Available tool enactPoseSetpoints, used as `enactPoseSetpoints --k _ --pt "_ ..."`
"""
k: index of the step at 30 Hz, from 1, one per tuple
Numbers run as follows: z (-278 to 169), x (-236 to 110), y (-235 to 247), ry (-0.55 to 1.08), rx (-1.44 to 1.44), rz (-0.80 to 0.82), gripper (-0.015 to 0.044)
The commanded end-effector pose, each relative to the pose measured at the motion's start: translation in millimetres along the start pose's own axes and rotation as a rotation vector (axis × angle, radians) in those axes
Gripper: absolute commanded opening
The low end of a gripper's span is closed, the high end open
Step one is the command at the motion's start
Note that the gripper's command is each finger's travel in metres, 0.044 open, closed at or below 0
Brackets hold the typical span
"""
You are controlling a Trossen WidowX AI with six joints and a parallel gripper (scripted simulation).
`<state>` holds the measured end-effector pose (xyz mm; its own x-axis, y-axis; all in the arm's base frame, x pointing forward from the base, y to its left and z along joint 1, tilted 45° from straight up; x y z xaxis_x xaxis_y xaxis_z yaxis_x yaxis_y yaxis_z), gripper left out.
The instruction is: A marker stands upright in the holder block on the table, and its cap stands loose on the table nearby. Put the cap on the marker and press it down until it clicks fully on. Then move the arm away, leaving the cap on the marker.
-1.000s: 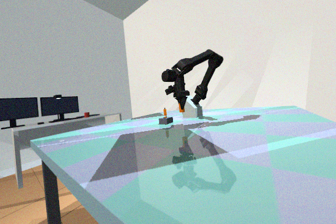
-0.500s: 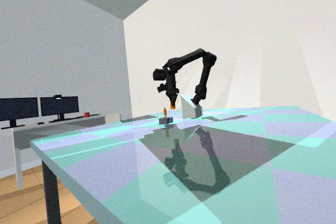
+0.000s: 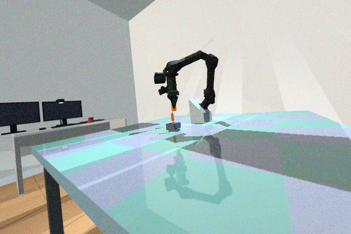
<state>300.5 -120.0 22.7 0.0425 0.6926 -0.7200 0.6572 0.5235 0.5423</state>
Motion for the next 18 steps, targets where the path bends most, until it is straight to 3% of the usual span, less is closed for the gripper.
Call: enactPoseSetpoints --k 1,18 --pt "5 -5 -16 0.003 -0.006 0.003 0.0" --pt "9 2 -29 0.008 -0.008 0.009 0.0"
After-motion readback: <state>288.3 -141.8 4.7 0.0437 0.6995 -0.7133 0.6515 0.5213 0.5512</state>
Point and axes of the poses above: the point midway between the two fingers, 35 mm back from their tips, its own x axis out along the fingers, its own y axis across the jaws, z = x × y, the point moved 4 cm from there along -x, back along the fingers, and after that the axes turned 10 degrees about -x, right-handed, at the moved point
